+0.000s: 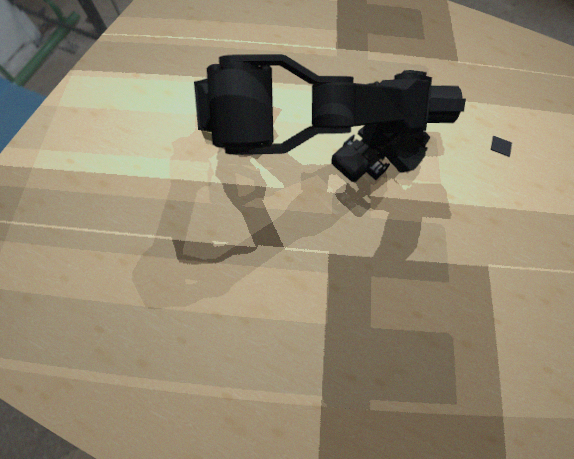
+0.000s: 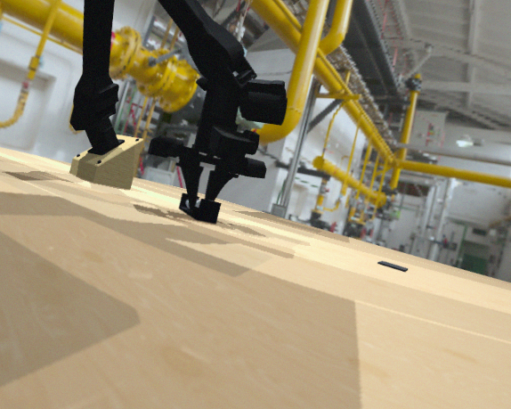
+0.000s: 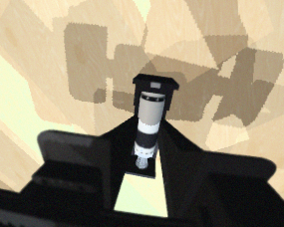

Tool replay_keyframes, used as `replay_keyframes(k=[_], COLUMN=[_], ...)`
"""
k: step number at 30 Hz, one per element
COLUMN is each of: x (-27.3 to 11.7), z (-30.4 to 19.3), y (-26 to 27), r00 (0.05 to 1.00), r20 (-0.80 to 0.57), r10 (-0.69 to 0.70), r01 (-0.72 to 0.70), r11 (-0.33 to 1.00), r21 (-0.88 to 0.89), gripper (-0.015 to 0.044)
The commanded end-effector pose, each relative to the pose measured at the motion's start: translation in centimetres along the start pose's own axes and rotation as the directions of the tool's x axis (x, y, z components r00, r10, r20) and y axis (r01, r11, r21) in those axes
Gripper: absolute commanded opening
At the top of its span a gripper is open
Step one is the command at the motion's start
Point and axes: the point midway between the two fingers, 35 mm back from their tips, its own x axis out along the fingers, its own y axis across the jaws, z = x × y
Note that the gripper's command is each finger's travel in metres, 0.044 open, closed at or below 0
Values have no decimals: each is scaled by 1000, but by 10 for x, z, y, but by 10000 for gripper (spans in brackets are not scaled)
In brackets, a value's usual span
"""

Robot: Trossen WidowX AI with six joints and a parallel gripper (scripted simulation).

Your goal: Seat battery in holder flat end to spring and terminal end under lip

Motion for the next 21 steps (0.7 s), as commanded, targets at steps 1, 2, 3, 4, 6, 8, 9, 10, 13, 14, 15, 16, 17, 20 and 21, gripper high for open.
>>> replay_keyframes(k=[1, 2, 3, 4, 6, 8, 9, 10, 13, 14, 15, 16, 17, 20, 21], x=[0, 0, 0, 0, 0, -1, -2, -3, -8, -11, -13, -14, -15, -15, -15], z=[2, 2, 2, 2, 2, 2, 2, 2, 2, 2, 1, 1, 1, 1, 1], y=[0, 0, 0, 0, 0, 0, 0, 0, 0, 0, 0, 0, 0, 0, 0], r00=[1000, 1000, 1000, 1000, 1000, 1000, 1000, 1000, 1000, 1000, 1000, 1000, 1000, 1000, 1000], r20=[6, 6, 6, 6, 6, 5, 5, 5, 3, 3, 2, 1, 1, 1, 1], r10=[-2, -2, -2, -2, -2, -1, -1, -1, -1, -1, -1, -1, -1, -1, -1], r01=[2, 2, 2, 2, 2, 1, 1, 1, 1, 1, 1, 1, 1, 1, 1], r11=[1000, 1000, 1000, 1000, 1000, 1000, 1000, 1000, 1000, 1000, 1000, 1000, 1000, 1000, 1000], r21=[2, 2, 2, 2, 2, 2, 2, 2, 2, 2, 2, 2, 2, 2, 2], gripper=[67, 67, 93, 119, 168, 168, 168, 168, 168, 168, 168, 168, 168, 168, 168])
